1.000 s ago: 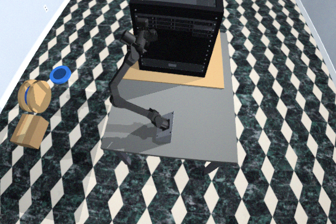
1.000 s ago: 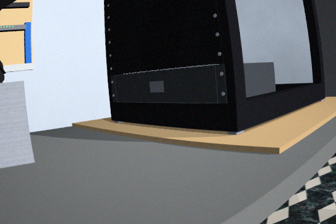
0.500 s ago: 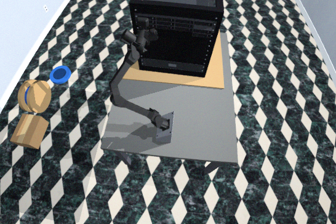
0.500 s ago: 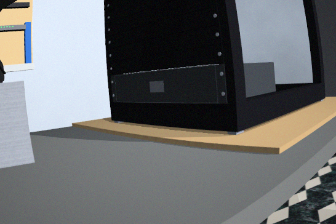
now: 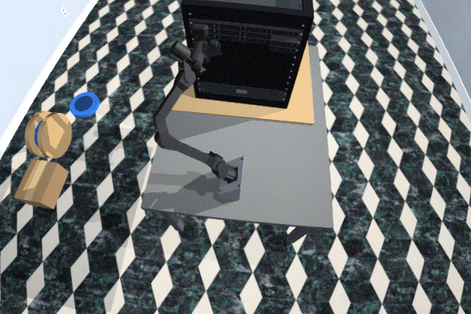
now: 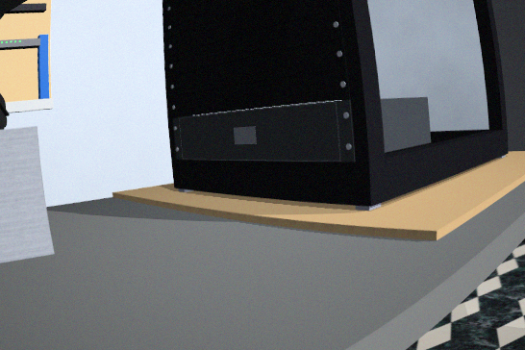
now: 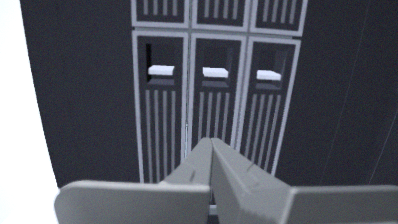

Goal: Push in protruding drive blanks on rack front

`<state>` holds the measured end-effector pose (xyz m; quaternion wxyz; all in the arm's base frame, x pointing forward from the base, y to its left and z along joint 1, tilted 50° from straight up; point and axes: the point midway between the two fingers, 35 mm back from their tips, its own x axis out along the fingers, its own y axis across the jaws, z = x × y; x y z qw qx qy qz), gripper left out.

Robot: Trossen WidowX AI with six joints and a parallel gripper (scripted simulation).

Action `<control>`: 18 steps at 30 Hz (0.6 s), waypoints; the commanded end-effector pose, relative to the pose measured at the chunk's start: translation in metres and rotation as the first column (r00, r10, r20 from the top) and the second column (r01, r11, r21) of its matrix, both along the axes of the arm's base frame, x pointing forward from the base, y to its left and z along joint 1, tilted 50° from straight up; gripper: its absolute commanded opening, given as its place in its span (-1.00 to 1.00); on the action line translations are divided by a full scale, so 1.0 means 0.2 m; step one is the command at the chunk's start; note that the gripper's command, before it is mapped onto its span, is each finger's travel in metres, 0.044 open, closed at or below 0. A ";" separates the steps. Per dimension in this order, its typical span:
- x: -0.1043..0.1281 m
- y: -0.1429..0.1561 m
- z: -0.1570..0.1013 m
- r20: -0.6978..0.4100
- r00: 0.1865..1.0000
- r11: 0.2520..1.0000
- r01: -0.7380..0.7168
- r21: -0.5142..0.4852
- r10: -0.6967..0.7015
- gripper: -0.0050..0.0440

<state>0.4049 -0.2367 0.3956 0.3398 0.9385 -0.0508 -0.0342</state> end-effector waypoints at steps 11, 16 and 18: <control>0.01 -0.01 0.03 0.012 1.000 1.000 0.004 -0.010 -0.004 -1.00; 0.02 -0.01 0.03 0.012 1.000 1.000 0.004 -0.010 -0.004 -1.00; 0.02 -0.01 0.03 0.012 1.000 1.000 0.004 -0.010 -0.004 -1.00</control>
